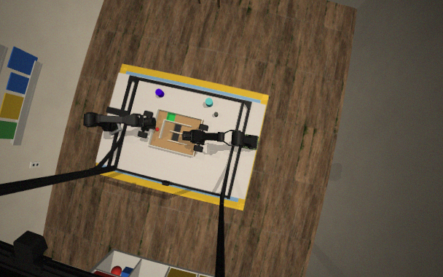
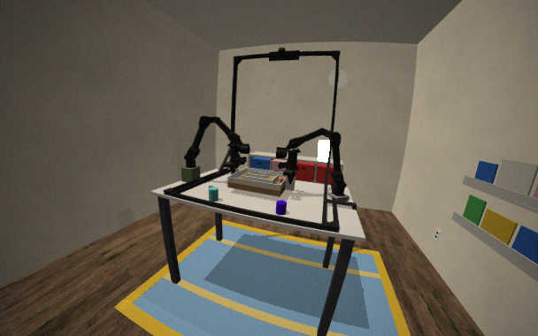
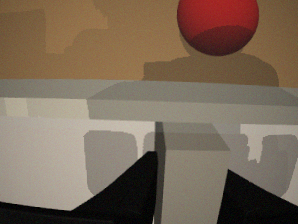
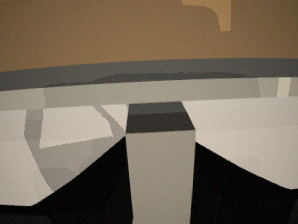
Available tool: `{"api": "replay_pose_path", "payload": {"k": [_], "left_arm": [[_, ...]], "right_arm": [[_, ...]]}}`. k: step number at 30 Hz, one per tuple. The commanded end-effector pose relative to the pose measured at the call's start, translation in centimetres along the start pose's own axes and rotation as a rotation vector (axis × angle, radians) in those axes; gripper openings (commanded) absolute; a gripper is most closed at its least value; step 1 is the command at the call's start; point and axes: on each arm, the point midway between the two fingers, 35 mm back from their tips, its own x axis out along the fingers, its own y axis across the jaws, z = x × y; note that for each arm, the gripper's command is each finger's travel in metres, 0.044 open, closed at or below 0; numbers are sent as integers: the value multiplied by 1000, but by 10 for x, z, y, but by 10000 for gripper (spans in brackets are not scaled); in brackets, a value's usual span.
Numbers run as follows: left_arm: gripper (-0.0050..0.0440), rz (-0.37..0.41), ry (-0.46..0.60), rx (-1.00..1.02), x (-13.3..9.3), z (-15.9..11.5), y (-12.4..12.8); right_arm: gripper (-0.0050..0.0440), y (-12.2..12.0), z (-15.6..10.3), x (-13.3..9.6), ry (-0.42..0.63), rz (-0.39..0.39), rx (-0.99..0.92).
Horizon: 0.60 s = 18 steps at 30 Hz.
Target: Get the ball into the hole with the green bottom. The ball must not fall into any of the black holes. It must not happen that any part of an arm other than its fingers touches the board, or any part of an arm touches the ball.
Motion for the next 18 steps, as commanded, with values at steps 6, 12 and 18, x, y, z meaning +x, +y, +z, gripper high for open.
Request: {"api": "replay_pose_path", "payload": {"k": [6,12,18], "left_arm": [[20,77,-6,0,0,-2,-4],[20,62,-7,0,0,-2,-4],[20,24,-1,0,-1,-1,-2]], "right_arm": [[20,4,2,-3,3,-77,0],[20,4,2,-3,5,-61,0],[20,2,1,-2,-2,-24,0]]}}
